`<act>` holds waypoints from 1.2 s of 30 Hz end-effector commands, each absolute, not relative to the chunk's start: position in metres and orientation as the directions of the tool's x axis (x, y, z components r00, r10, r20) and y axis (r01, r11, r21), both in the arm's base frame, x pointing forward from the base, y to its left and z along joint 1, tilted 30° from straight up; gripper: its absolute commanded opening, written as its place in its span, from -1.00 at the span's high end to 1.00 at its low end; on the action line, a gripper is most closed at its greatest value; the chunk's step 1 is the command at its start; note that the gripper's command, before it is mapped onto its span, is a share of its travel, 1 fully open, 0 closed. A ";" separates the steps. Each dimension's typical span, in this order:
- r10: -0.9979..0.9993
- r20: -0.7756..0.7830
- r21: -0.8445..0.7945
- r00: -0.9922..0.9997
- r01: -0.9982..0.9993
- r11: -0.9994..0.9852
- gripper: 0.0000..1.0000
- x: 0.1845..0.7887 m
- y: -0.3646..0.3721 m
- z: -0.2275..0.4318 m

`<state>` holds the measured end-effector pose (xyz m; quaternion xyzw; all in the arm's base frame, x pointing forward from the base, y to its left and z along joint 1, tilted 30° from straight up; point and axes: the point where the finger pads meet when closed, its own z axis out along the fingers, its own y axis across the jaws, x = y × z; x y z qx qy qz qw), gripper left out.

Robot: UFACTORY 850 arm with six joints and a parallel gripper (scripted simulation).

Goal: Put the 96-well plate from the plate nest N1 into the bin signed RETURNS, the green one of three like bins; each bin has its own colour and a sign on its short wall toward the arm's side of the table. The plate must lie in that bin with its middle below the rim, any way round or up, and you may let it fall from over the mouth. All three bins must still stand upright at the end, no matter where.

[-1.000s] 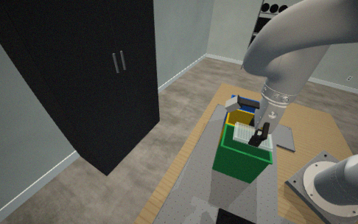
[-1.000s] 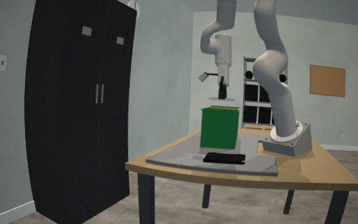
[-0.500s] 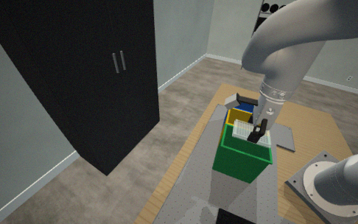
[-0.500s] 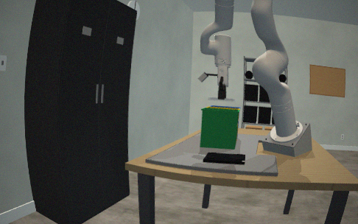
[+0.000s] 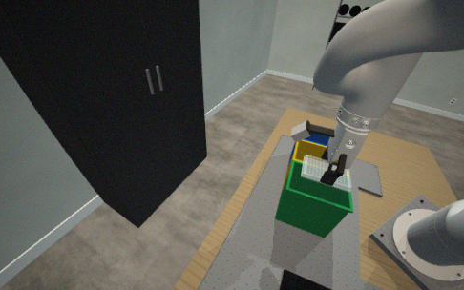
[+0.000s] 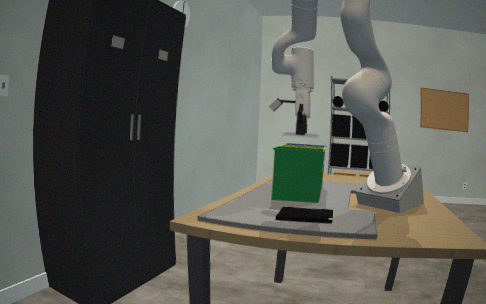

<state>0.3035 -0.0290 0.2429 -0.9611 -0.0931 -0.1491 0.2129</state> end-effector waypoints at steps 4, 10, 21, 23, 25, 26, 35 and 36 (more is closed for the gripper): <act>0.115 0.327 -0.381 0.938 0.243 -0.892 1.00 0.304 -0.029 0.243; 0.115 0.327 -0.381 0.938 0.243 -0.892 1.00 0.304 -0.029 0.243; 0.115 0.327 -0.381 0.938 0.243 -0.892 1.00 0.308 -0.022 0.229; 0.115 0.327 -0.381 0.938 0.243 -0.892 1.00 0.308 -0.022 0.229; 0.115 0.327 -0.381 0.938 0.243 -0.892 1.00 0.308 -0.021 0.228; 0.115 0.327 -0.381 0.938 0.243 -0.892 1.00 0.308 -0.021 0.228; 0.115 0.327 -0.381 0.938 0.243 -0.892 1.00 0.308 -0.021 0.228; 0.115 0.327 -0.381 0.938 0.243 -0.892 1.00 0.308 -0.021 0.228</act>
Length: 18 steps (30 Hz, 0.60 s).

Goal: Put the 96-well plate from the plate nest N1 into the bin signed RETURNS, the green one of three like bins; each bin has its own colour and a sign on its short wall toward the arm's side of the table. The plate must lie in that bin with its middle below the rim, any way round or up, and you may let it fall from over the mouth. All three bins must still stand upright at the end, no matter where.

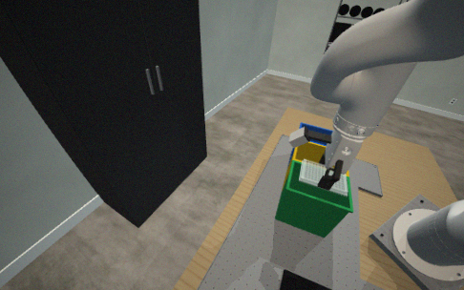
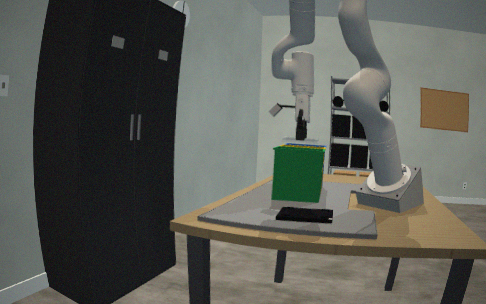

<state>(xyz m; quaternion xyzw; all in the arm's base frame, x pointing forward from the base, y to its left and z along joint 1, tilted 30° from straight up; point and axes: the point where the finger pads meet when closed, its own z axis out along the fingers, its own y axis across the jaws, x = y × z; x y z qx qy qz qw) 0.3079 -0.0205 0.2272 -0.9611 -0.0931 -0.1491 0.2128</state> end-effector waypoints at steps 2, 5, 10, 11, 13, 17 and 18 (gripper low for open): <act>0.115 0.327 -0.381 0.938 0.243 -0.892 1.00 0.308 -0.021 0.228; 0.115 0.327 -0.381 0.938 0.243 -0.892 1.00 0.308 -0.021 0.228; 0.115 0.327 -0.381 0.938 0.243 -0.892 1.00 0.308 -0.021 0.227; 0.115 0.327 -0.381 0.938 0.243 -0.892 1.00 0.308 -0.021 0.227; 0.115 0.327 -0.381 0.938 0.243 -0.892 1.00 0.309 -0.020 0.227; 0.115 0.327 -0.381 0.938 0.243 -0.892 1.00 0.309 -0.020 0.226; 0.115 0.327 -0.381 0.938 0.243 -0.892 1.00 0.309 -0.020 0.226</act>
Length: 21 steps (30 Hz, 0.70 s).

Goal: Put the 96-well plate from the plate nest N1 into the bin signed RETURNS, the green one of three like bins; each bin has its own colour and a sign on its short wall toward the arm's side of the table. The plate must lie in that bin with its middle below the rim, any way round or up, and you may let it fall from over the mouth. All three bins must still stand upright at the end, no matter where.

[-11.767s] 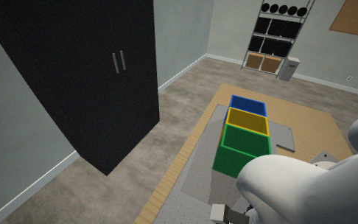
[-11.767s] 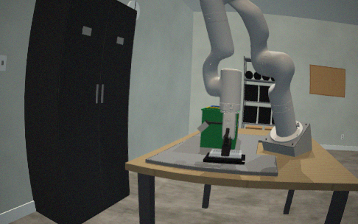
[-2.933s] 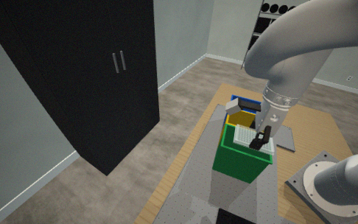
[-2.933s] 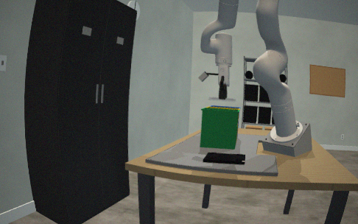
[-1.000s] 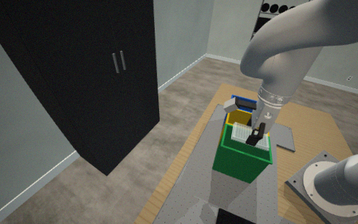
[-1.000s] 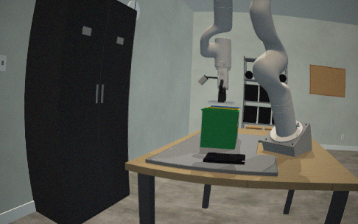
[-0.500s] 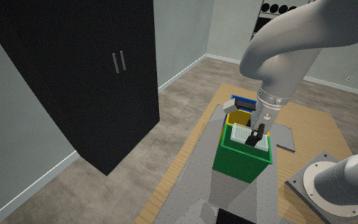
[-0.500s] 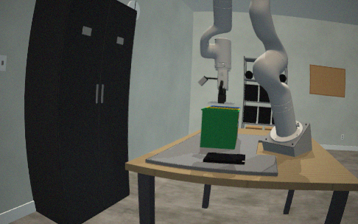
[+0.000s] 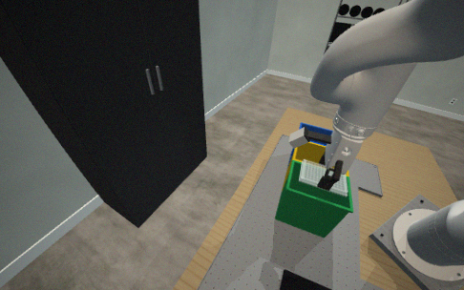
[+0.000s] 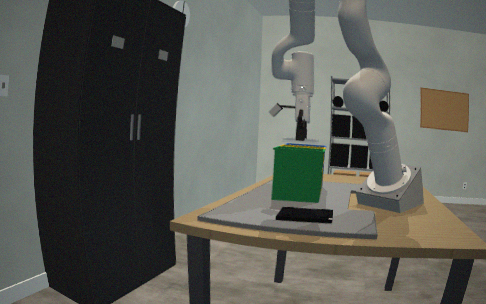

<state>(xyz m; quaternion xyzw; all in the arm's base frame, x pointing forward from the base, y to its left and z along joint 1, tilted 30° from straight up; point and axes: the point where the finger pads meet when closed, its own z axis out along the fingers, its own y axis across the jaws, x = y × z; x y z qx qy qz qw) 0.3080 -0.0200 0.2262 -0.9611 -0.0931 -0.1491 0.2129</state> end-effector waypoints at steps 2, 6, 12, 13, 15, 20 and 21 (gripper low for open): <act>0.115 0.327 -0.381 0.938 0.243 -0.892 1.00 0.309 -0.020 0.226; 0.115 0.327 -0.381 0.938 0.243 -0.892 1.00 0.309 -0.020 0.226; 0.115 0.327 -0.381 0.938 0.243 -0.892 1.00 0.309 -0.019 0.225; 0.115 0.327 -0.381 0.938 0.243 -0.892 1.00 0.309 -0.019 0.225; 0.115 0.327 -0.381 0.938 0.243 -0.892 1.00 0.309 -0.019 0.224; 0.115 0.327 -0.381 0.938 0.243 -0.892 1.00 0.309 -0.019 0.224; 0.115 0.327 -0.381 0.938 0.243 -0.892 1.00 0.309 -0.019 0.224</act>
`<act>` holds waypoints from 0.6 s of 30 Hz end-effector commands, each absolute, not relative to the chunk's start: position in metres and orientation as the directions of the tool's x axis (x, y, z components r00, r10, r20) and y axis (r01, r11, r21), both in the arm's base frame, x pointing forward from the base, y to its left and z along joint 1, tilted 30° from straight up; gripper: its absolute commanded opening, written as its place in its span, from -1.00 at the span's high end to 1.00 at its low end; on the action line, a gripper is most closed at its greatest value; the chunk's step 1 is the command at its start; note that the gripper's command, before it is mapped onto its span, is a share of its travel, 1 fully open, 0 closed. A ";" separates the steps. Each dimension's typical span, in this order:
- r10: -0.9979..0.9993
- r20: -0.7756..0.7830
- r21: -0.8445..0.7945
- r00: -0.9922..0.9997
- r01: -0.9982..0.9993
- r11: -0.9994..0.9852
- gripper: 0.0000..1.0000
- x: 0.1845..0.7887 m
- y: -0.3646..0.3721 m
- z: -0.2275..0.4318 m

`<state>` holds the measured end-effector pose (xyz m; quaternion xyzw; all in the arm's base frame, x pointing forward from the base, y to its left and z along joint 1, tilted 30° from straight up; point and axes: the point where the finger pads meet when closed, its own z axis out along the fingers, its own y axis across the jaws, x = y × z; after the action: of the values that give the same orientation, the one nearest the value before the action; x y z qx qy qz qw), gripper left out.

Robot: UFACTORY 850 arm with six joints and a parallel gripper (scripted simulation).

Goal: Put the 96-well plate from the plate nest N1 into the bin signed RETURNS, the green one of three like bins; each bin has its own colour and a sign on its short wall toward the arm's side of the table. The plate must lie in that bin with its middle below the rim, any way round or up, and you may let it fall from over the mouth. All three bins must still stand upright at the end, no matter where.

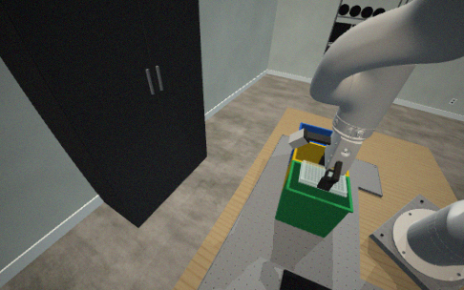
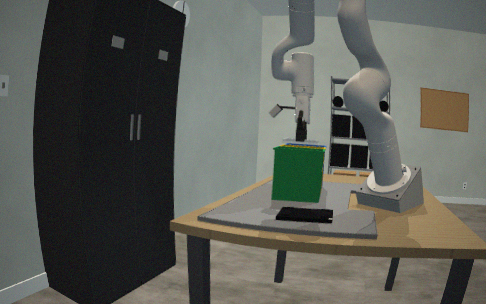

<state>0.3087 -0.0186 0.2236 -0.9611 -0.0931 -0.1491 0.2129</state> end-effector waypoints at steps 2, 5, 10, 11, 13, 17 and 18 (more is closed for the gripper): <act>0.115 0.327 -0.381 0.938 0.243 -0.892 1.00 0.309 -0.019 0.223; 0.115 0.327 -0.381 0.938 0.243 -0.892 1.00 0.310 -0.018 0.223; 0.115 0.327 -0.381 0.938 0.243 -0.892 1.00 0.310 -0.018 0.222; 0.115 0.327 -0.381 0.938 0.243 -0.892 1.00 0.310 -0.018 0.222; 0.115 0.327 -0.381 0.938 0.243 -0.892 1.00 0.310 -0.018 0.222; 0.115 0.327 -0.381 0.938 0.243 -0.892 1.00 0.310 -0.018 0.222; 0.115 0.327 -0.381 0.938 0.243 -0.892 1.00 0.310 -0.018 0.221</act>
<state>0.3094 -0.0175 0.2214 -0.9611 -0.0931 -0.1491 0.2129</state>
